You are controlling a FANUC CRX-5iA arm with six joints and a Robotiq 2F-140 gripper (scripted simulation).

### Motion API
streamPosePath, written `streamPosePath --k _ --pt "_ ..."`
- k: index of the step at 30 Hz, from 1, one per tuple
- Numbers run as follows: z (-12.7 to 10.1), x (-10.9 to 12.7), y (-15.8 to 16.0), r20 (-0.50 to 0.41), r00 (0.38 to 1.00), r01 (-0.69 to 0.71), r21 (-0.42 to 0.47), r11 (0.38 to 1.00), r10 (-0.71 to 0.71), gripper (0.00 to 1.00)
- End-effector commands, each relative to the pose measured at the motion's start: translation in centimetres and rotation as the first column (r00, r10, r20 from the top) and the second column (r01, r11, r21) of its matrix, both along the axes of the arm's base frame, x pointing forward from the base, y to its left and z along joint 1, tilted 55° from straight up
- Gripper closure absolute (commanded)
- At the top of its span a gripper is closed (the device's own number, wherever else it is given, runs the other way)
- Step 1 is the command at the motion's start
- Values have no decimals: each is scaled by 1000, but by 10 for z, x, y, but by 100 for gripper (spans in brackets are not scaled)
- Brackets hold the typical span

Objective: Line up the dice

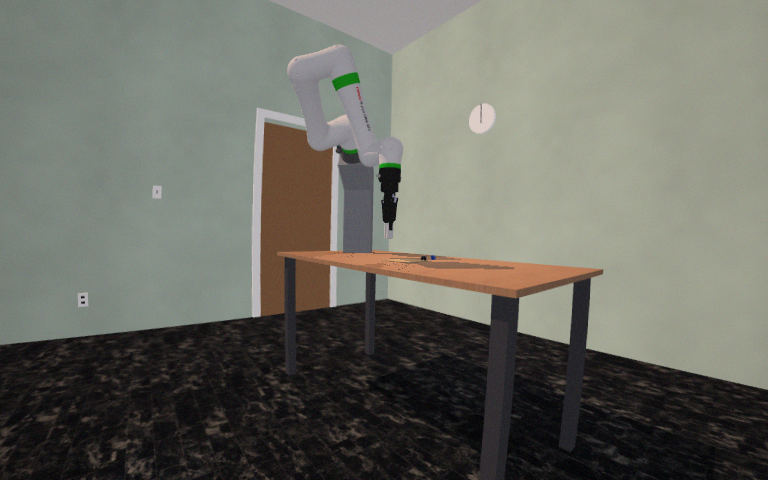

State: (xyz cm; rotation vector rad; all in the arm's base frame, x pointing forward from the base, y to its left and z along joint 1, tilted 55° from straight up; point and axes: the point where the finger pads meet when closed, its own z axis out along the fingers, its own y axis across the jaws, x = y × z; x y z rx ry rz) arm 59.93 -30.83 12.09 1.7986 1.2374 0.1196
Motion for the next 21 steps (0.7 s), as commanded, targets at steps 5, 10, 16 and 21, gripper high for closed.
streamPosePath --k 5,10,16,21 --pt "-8 -1 6 -13 1000 -8 -9 1000 8 91" --pt "-79 -15 62 -117 989 -100 -88 991 89 91" --pt "-97 -21 79 -144 983 -134 -110 985 118 91" --pt "-97 -21 79 -144 983 -134 -110 985 118 91"
